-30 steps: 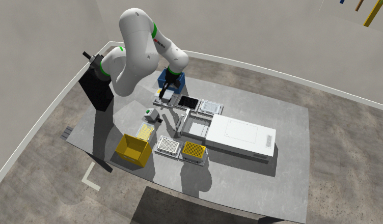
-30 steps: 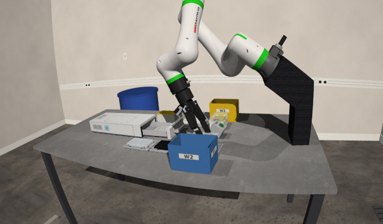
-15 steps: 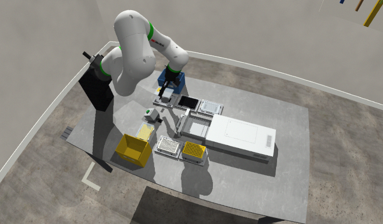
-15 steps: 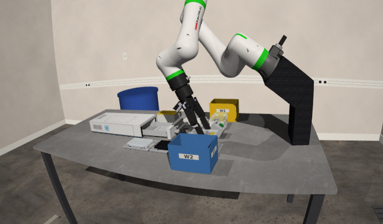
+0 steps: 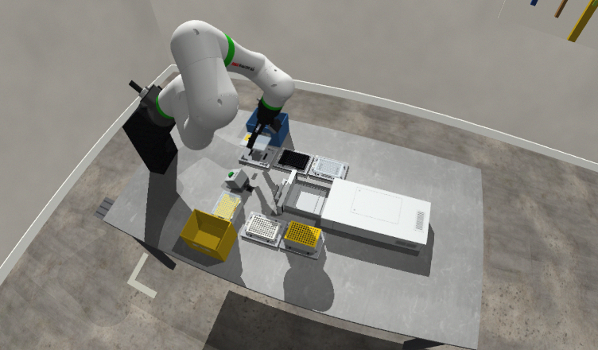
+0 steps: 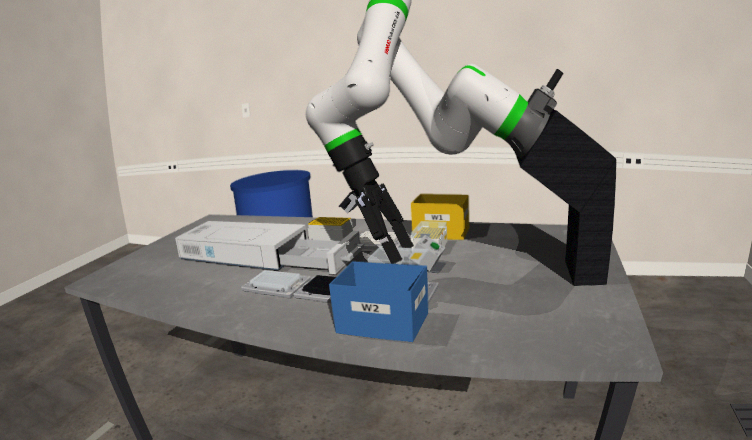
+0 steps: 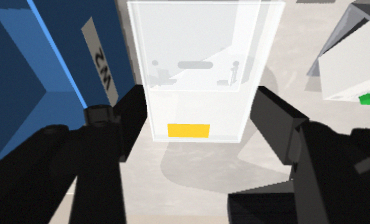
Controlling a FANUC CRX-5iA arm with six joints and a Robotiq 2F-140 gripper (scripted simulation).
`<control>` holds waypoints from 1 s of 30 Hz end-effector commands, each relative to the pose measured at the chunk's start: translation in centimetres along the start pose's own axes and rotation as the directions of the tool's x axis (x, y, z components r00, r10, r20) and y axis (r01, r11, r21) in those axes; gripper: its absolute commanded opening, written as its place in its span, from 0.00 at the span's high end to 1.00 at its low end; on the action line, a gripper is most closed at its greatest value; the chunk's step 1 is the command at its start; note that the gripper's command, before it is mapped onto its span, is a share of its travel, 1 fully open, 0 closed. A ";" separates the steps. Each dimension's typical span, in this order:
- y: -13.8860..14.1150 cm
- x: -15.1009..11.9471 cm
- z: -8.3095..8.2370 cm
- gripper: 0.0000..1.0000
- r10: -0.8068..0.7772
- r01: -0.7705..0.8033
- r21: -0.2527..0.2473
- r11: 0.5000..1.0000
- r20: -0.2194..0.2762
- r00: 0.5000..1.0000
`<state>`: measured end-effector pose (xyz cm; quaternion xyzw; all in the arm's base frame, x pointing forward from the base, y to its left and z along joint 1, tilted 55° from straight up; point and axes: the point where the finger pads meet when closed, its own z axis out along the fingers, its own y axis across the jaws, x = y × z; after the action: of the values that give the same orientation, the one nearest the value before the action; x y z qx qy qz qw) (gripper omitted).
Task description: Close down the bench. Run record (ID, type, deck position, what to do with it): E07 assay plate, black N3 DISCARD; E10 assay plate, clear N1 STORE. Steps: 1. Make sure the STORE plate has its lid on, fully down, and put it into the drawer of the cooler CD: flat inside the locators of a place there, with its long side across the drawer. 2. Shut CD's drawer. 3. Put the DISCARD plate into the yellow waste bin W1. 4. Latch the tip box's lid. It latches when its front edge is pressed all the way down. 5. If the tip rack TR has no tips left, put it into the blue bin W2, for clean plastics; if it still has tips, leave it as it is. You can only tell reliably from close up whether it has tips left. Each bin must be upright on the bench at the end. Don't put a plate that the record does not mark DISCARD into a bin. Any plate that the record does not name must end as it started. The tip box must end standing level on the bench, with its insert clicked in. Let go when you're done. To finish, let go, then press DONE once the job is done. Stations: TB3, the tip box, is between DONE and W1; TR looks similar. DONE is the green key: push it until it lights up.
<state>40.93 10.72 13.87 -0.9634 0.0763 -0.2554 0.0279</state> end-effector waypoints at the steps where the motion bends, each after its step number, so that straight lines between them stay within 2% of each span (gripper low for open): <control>1: 0.0 -0.1 -0.4 0.90 0.000 0.000 0.000 1.000 -0.001 1.000; 30: 0.0 -1.5 -3.3 0.90 0.000 0.000 0.000 1.000 -0.001 1.000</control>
<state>38.09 10.91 15.90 -0.9634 0.0764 -0.2553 0.0279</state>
